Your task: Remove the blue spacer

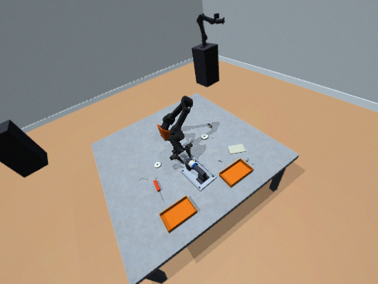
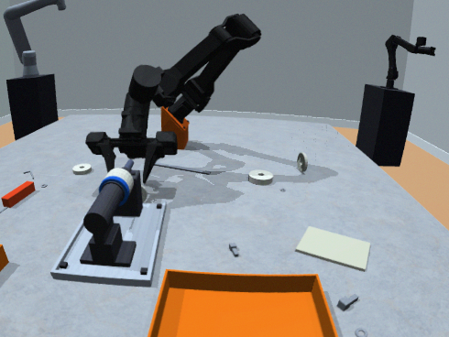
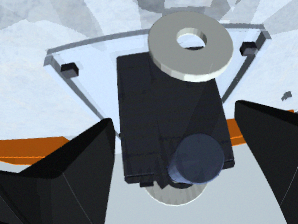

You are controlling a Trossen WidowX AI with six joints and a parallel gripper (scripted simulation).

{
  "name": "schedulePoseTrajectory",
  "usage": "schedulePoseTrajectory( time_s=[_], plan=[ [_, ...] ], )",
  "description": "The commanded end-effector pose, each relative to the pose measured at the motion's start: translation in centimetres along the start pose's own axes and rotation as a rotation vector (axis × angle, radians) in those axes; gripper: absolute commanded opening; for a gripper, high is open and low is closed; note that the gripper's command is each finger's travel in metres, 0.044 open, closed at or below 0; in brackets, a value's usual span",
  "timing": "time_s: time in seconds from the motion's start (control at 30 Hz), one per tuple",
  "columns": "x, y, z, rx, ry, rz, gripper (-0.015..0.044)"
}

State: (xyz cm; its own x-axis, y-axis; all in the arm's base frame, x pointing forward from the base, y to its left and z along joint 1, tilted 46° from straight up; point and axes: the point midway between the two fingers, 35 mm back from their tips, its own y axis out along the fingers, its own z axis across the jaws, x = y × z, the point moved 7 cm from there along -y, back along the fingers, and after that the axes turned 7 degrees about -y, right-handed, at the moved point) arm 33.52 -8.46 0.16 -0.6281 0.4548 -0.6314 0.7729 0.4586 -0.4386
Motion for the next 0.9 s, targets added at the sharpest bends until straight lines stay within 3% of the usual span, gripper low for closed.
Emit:
schedulePoseTrajectory(
  time_s=[0.0,0.23,0.43,0.87],
  plan=[
    [0.02,0.0,0.0,0.0,0.0,0.0,0.023],
    [0.02,0.0,0.0,0.0,0.0,0.0,0.0046],
    [0.05,-0.02,-0.01,0.001,0.001,0.001,0.0],
    [0.54,-0.5,-0.08,0.003,0.001,0.002,0.0]
  ],
)
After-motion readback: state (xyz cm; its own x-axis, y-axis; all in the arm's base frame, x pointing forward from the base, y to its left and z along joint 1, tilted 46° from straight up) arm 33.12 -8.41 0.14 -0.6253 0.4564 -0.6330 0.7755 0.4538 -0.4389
